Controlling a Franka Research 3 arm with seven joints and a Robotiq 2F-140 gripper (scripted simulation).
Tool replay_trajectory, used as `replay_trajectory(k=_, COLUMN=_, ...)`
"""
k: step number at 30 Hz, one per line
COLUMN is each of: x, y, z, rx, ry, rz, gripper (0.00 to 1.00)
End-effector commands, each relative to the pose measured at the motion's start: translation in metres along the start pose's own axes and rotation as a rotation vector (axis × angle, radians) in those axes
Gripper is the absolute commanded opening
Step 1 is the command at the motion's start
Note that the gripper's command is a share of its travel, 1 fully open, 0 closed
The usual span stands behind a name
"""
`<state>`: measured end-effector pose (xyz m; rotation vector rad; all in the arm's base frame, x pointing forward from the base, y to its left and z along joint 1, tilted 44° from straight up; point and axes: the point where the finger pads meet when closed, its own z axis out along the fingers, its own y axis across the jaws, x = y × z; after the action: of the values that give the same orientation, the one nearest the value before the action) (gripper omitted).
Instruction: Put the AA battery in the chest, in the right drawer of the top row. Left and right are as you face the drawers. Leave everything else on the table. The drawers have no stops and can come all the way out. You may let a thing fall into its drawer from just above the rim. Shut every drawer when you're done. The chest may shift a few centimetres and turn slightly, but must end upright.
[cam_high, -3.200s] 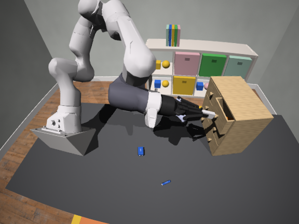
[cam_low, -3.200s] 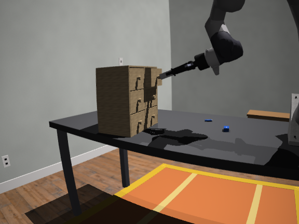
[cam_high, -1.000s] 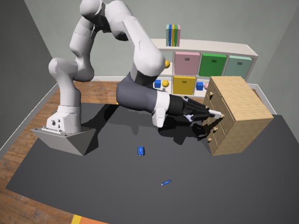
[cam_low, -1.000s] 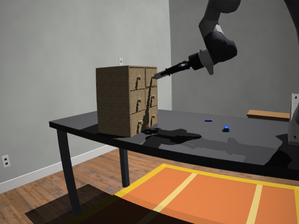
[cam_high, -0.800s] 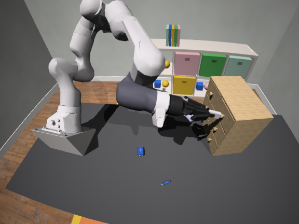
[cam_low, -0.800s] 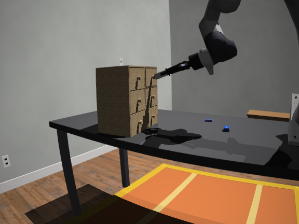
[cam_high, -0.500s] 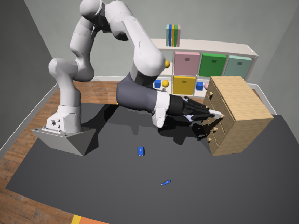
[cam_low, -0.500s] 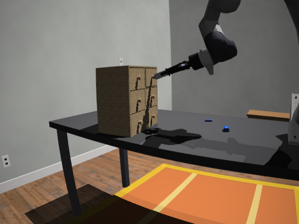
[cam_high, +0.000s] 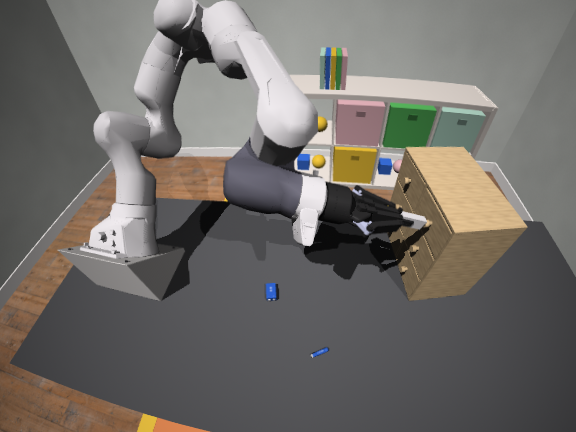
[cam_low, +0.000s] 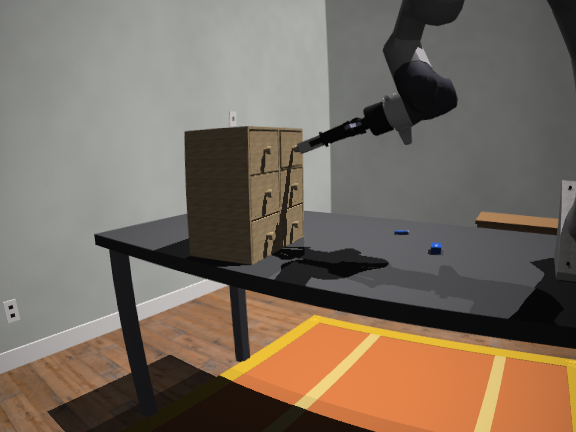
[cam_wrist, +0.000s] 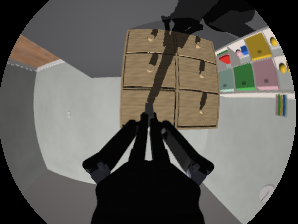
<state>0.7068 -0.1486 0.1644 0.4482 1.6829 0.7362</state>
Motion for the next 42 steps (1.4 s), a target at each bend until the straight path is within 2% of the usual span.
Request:
replay_trajectory(k=1, x=0.003, y=-0.001, z=-0.007, rx=0.002, ry=-0.001, rz=0.005, gripper=0.1)
replay_trajectory(k=11, x=0.016, y=-0.001, z=-0.041, rx=0.002, ry=-0.001, rz=0.005, gripper=0.1)
replay_trajectory(k=23, x=0.017, y=0.0, z=-0.056, rx=0.002, ry=-0.001, rz=0.005, gripper=0.1)
replay_trajectory(k=32, x=0.015, y=0.0, z=-0.097, rx=0.002, ry=-0.001, rz=0.005, gripper=0.1)
replay_trajectory(k=42, x=0.015, y=0.0, z=-0.099, rx=0.002, ry=0.003, rz=0.005, gripper=0.1)
